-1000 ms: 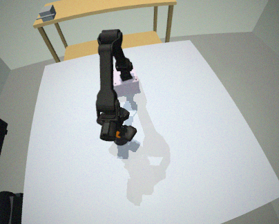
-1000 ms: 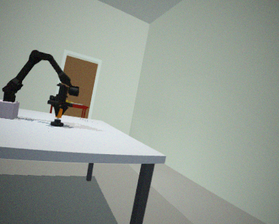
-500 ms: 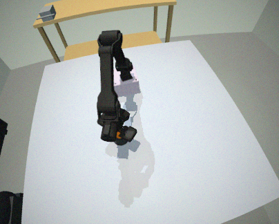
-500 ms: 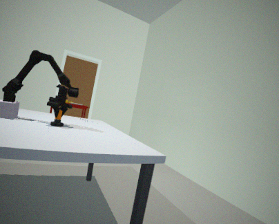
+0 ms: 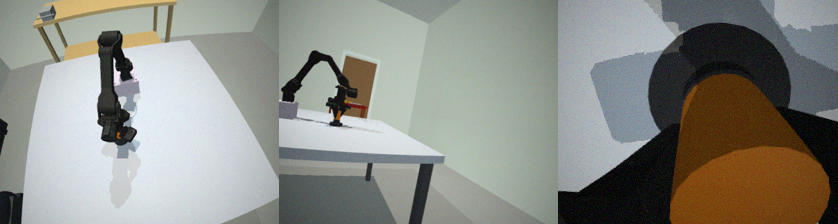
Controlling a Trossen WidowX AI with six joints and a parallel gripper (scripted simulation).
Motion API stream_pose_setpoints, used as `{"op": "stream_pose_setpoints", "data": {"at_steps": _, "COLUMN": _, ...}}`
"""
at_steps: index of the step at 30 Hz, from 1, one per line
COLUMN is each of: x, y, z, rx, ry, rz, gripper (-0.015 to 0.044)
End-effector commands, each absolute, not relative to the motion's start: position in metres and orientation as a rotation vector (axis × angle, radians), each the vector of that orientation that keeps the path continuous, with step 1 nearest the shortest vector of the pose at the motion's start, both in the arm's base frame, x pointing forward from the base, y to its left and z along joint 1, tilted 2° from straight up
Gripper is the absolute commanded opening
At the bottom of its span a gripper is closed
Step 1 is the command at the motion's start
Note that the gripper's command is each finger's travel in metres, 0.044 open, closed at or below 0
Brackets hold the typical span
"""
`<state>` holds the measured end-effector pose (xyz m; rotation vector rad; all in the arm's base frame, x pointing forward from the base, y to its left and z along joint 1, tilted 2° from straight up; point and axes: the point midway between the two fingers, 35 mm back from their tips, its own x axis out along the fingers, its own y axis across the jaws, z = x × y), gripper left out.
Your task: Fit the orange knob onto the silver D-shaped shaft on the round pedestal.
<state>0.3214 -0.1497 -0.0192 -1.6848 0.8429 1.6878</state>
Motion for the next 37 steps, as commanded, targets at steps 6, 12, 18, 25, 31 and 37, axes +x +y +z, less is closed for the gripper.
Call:
{"op": "stream_pose_setpoints", "data": {"at_steps": 6, "x": 0.321, "y": -0.150, "z": -0.019, "rx": -1.685, "ry": 0.842, "rz": 1.688, "gripper": 0.0263}}
{"op": "stream_pose_setpoints", "data": {"at_steps": 12, "x": 0.321, "y": -0.150, "z": -0.019, "rx": -1.685, "ry": 0.842, "rz": 1.688, "gripper": 0.0420}}
{"op": "stream_pose_setpoints", "data": {"at_steps": 18, "x": 0.321, "y": -0.150, "z": -0.019, "rx": -1.685, "ry": 0.842, "rz": 1.688, "gripper": 0.0440}}
{"op": "stream_pose_setpoints", "data": {"at_steps": 25, "x": 0.325, "y": -0.150, "z": 0.049, "rx": -1.686, "ry": 0.843, "rz": 1.687, "gripper": 0.0440}}
{"op": "stream_pose_setpoints", "data": {"at_steps": 31, "x": 0.324, "y": -0.149, "z": 0.077, "rx": -1.686, "ry": 0.843, "rz": 1.687, "gripper": 0.0440}}
{"op": "stream_pose_setpoints", "data": {"at_steps": 37, "x": 0.327, "y": -0.150, "z": 0.077, "rx": -1.686, "ry": 0.843, "rz": 1.686, "gripper": 0.0440}}
